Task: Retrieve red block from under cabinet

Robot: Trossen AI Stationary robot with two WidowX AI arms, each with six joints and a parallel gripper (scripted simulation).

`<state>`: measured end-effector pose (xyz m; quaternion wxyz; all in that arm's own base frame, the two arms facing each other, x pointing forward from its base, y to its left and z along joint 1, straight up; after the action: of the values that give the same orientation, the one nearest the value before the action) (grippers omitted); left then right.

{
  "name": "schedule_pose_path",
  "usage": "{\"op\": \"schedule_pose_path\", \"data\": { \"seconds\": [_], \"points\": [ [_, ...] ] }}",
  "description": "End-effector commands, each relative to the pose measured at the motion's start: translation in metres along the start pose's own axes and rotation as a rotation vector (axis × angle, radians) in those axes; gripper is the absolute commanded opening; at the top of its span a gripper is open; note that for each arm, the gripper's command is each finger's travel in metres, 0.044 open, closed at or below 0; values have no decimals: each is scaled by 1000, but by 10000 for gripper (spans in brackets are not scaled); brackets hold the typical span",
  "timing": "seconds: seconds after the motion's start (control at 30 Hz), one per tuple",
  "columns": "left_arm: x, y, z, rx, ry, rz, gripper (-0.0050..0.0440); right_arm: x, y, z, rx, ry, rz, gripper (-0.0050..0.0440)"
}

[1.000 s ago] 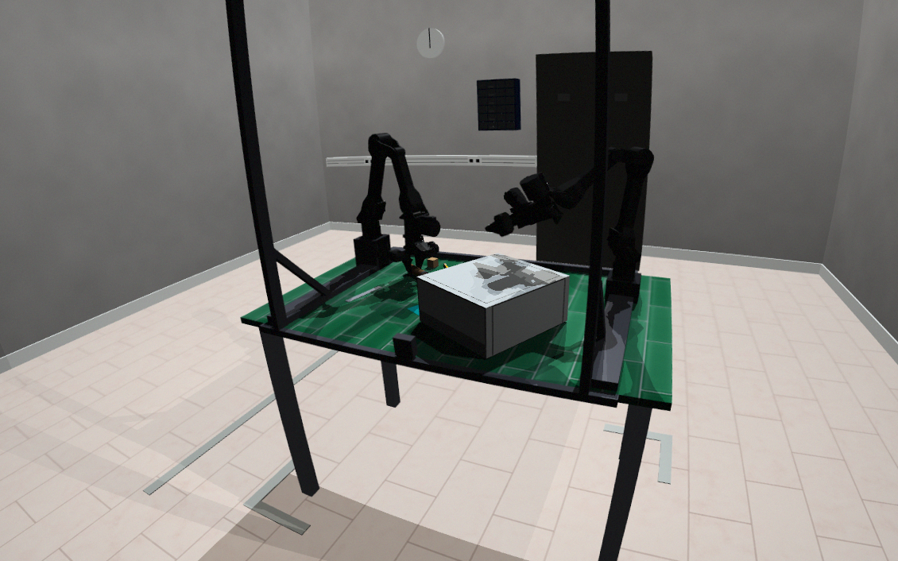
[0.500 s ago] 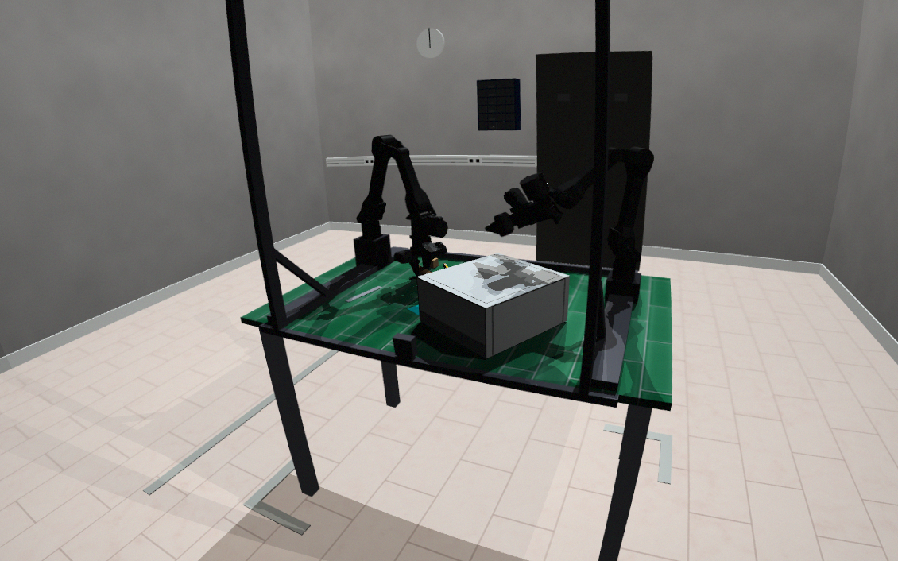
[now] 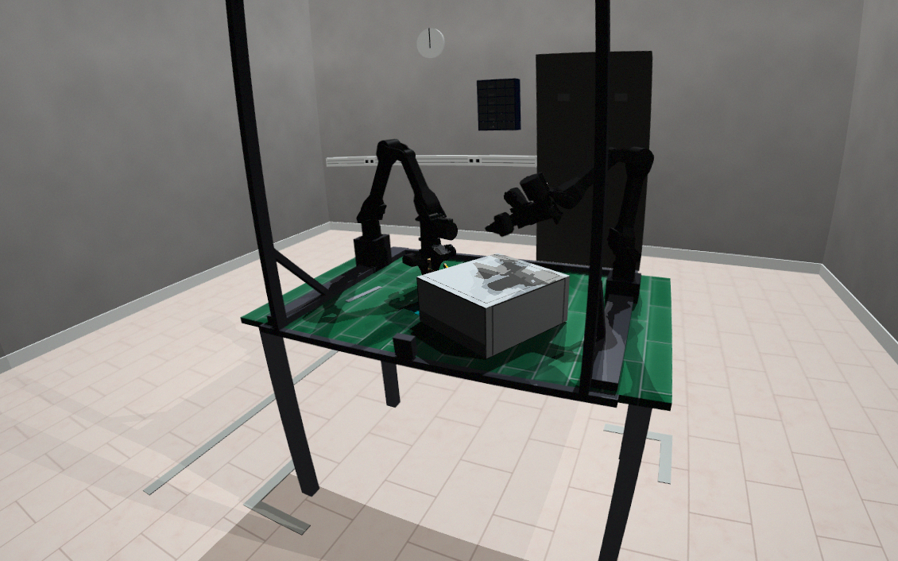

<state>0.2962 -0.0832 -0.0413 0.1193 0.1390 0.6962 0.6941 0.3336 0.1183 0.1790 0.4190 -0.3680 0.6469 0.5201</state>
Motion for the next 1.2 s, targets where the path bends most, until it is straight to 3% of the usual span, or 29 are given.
{"op": "schedule_pose_path", "data": {
  "seconds": [0.0,0.67,1.17],
  "points": [
    [-35,13,-4,-6,-4,-40,115,-11,2,1,-6,-22,-26,440],
    [-110,17,-13,-6,-4,-45,115,-11,2,1,-6,-22,-26,440],
    [-134,10,-15,-6,-6,-47,115,-11,2,1,-6,-22,-26,440]
  ]
}}
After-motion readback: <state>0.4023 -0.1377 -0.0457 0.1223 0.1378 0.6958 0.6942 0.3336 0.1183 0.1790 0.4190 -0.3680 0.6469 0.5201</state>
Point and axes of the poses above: on each arm, the point midway between the two fingers, 35 mm back from their tips, its own y axis back along the fingers, its own z axis across the jaws, x = y × z, the point moved 3 cm from there along y, back along the fingers, and after that the axes turned 5 degrees about y, right-handed, at the moved point
